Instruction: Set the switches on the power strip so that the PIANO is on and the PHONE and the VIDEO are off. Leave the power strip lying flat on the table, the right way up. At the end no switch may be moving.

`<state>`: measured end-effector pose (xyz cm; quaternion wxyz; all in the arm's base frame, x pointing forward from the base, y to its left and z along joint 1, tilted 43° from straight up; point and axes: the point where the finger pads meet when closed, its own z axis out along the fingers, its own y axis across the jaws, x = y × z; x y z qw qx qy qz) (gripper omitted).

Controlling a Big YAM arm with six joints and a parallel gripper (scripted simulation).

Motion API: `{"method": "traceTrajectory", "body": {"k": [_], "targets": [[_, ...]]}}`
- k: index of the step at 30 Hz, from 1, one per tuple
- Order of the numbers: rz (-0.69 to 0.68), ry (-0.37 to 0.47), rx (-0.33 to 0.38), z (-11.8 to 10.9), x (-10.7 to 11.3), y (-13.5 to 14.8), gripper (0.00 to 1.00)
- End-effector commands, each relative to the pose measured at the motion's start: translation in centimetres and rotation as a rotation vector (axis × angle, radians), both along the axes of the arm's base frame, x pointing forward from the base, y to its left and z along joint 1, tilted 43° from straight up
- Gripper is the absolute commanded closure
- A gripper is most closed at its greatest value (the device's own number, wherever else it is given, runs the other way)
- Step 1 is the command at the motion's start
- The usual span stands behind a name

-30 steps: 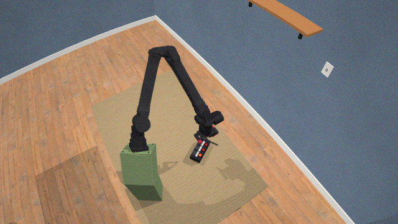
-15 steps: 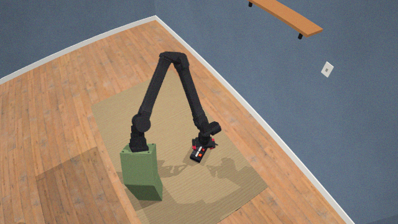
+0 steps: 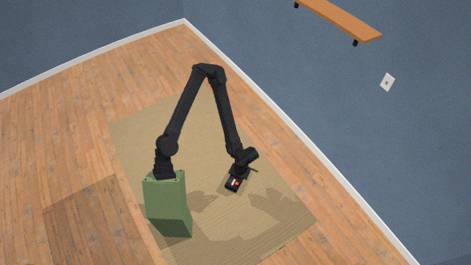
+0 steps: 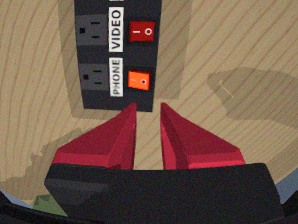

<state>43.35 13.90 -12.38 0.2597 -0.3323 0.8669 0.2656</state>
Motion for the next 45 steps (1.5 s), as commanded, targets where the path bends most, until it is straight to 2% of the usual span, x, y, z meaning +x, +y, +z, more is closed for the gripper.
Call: {"method": "traceTrajectory", "body": {"k": [1,30,40,41,45], "targets": [[-0.054,0.033,0.014,0.2,-0.5,-0.1,1.00],[-0.051,0.035,0.014,0.1,-0.6,-0.2,1.00],[-0.043,0.046,0.014,-0.6,-0.8,0.4,1.00],[-0.050,0.023,0.016,0.4,0.0,0.1,1.00],[-0.043,0.038,0.014,-0.7,-0.2,0.7,1.00]]}}
